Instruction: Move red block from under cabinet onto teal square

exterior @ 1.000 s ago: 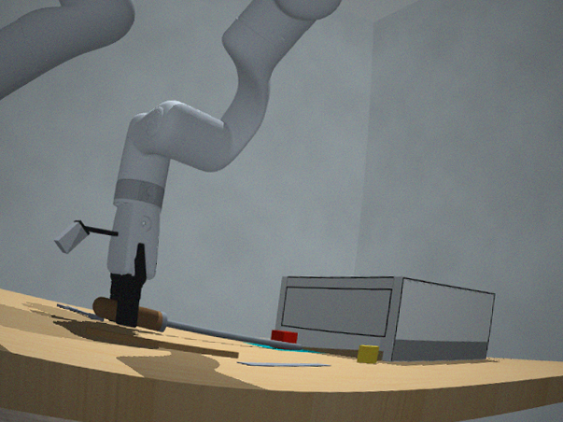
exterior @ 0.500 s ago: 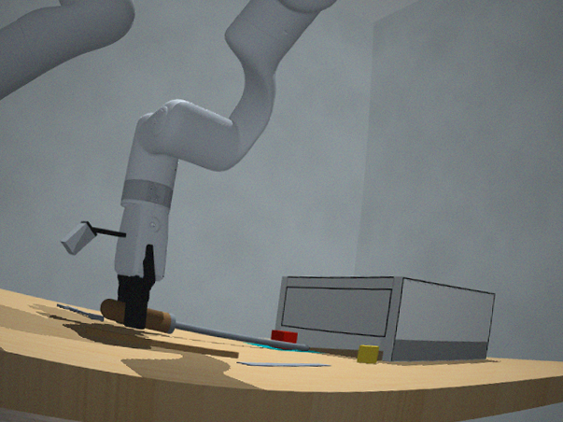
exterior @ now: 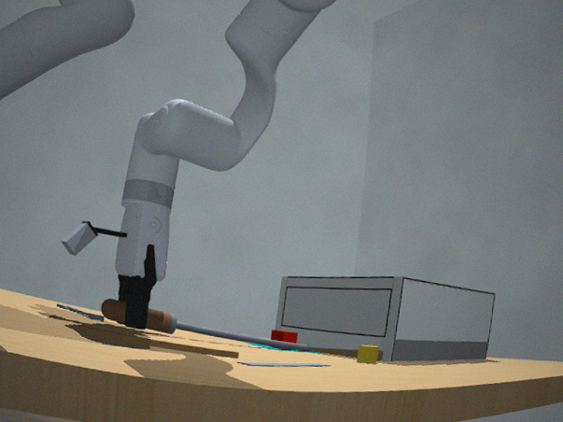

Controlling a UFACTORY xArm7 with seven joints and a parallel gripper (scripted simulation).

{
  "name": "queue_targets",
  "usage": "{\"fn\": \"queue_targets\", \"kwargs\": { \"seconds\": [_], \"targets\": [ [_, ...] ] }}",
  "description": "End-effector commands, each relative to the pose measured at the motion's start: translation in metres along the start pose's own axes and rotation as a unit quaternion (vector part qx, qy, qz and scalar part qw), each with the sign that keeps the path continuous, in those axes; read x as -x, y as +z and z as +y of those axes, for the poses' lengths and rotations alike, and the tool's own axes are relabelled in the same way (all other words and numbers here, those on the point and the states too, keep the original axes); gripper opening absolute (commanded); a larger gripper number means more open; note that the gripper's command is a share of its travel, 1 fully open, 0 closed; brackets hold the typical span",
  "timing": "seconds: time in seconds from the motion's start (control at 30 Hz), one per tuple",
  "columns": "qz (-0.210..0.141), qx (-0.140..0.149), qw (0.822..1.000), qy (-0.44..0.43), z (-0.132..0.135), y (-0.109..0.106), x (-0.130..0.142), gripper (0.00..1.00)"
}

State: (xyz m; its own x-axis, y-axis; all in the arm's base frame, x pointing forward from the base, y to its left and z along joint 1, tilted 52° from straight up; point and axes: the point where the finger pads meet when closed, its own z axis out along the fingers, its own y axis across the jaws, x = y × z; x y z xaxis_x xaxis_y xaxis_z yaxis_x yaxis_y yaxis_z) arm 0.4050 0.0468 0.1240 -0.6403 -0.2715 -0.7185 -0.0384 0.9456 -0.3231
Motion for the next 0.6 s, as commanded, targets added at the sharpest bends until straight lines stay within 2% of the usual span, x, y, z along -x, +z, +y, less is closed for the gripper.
{"fn": "queue_targets", "kwargs": {
  "seconds": [0.0, 0.03, 0.57],
  "targets": [
    [0.000, 0.001, 1.000, 0.000, 0.0006, -0.0003, 0.0000, 0.00],
    [0.000, 0.001, 1.000, 0.000, 0.0006, -0.0003, 0.0000, 0.57],
    [0.000, 0.001, 1.000, 0.000, 0.0006, -0.0003, 0.0000, 0.57]
  ]
}}
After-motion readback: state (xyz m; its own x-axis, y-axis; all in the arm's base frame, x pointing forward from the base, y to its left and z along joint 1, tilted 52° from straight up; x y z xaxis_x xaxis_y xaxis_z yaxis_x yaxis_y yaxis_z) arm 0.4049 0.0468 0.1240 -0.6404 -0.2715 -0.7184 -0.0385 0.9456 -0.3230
